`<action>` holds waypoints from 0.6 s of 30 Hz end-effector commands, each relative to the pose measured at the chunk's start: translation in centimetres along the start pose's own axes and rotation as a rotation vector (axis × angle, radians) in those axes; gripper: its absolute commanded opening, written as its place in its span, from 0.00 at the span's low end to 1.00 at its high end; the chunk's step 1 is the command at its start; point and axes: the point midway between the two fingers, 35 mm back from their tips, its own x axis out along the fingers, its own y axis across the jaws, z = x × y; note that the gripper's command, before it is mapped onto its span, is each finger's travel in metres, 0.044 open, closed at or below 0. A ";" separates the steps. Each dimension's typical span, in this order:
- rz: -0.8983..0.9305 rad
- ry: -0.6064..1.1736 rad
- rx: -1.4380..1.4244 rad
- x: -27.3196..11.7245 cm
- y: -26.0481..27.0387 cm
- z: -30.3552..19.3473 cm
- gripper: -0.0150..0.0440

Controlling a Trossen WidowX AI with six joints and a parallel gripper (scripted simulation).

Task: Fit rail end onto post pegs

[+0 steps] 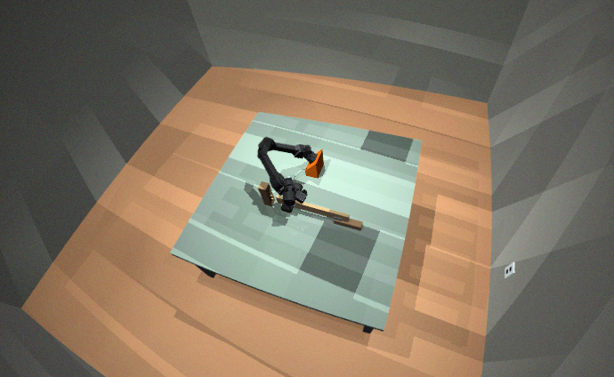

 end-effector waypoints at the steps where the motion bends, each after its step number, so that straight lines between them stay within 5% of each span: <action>1: -0.002 -0.002 -0.002 0.0 0.0 -0.1 0.25; 18: -0.002 -0.001 -0.002 -0.1 0.0 -0.7 0.25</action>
